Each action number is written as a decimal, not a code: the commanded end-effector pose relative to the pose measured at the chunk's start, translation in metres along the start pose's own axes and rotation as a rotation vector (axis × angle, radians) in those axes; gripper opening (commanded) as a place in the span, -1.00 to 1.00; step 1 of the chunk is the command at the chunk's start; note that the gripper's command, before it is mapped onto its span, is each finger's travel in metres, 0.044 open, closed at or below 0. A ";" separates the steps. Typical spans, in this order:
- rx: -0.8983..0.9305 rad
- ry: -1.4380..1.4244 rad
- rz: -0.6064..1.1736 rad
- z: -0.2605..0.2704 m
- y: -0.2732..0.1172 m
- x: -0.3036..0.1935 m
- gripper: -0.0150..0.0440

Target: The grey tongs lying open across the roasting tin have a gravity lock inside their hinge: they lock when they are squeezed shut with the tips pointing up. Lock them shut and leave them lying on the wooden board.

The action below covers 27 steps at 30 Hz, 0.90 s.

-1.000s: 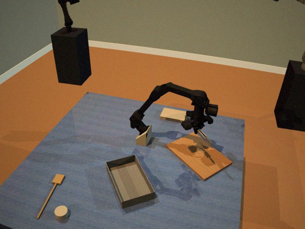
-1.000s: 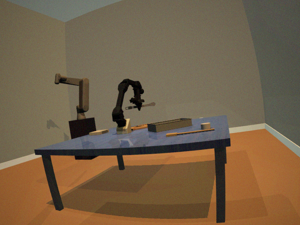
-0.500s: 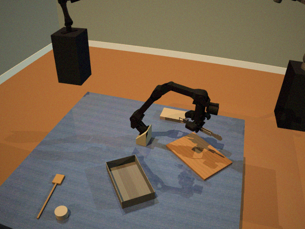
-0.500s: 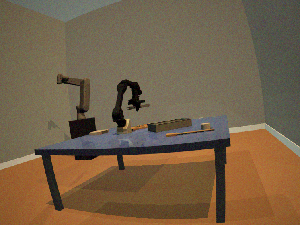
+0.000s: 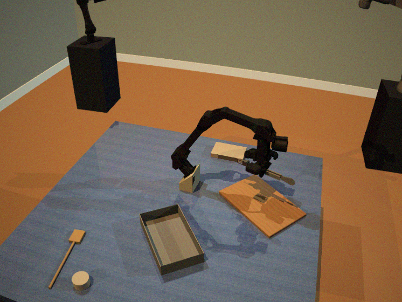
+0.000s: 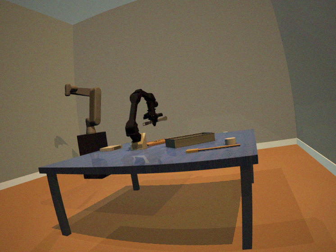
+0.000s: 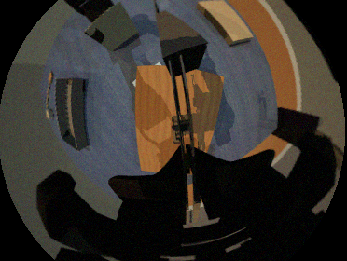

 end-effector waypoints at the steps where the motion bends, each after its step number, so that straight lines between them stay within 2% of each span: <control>1: -0.012 -0.009 0.071 -0.003 -0.003 0.000 -1.00; 27: -0.085 -0.026 0.462 -0.014 0.013 0.004 -1.00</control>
Point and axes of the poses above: the point midway between the two fingers, 35 mm back from their tips, its own y axis out along the fingers, its own z axis across the jaws, x = y × z, the point moved 3 cm from there along -y, back along the fingers, and after that the axes turned 15 degrees about y, right-handed, at the moved point
